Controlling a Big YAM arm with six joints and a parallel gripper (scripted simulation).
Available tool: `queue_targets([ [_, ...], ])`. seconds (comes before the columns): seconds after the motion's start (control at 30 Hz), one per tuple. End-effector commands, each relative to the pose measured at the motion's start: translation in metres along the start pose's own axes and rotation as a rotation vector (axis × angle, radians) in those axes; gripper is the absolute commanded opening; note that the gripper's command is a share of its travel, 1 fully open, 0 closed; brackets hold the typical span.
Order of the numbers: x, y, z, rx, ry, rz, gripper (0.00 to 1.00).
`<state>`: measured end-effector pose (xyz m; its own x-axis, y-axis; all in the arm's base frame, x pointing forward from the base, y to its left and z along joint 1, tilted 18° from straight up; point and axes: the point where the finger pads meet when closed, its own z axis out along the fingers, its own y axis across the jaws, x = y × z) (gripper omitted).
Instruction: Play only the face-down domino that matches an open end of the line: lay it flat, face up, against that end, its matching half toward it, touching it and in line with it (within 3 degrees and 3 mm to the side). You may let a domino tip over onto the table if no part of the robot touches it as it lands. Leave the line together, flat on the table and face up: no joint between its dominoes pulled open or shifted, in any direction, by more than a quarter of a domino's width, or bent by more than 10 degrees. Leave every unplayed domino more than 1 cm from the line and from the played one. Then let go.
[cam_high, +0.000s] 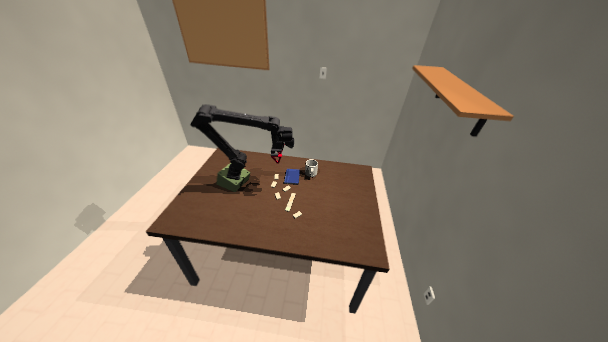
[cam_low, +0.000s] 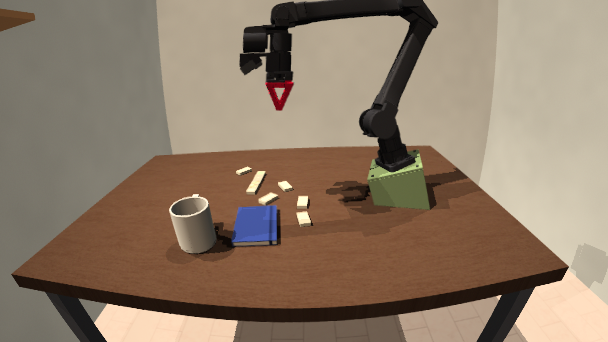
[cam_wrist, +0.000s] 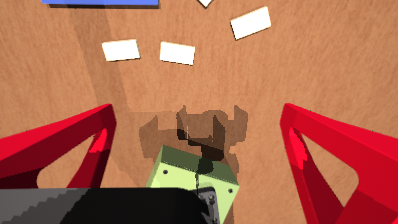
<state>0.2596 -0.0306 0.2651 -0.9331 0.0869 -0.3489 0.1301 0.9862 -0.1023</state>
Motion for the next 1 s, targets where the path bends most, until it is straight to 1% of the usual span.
queue_targets([
  [0.0,-0.01,-0.002,0.013,0.004,-0.006,0.011,1.0],
  [0.2,-0.024,-0.005,0.038,0.012,-0.016,0.032,1.0],
  [0.43,-0.024,-0.005,0.038,0.012,-0.016,0.032,1.0],
  [0.47,-0.019,-0.003,0.042,0.012,0.005,0.03,1.0],
  [0.77,-0.019,-0.005,0.064,0.015,0.017,0.024,1.0],
  [0.97,-0.019,-0.005,0.064,0.015,0.017,0.024,1.0],
])
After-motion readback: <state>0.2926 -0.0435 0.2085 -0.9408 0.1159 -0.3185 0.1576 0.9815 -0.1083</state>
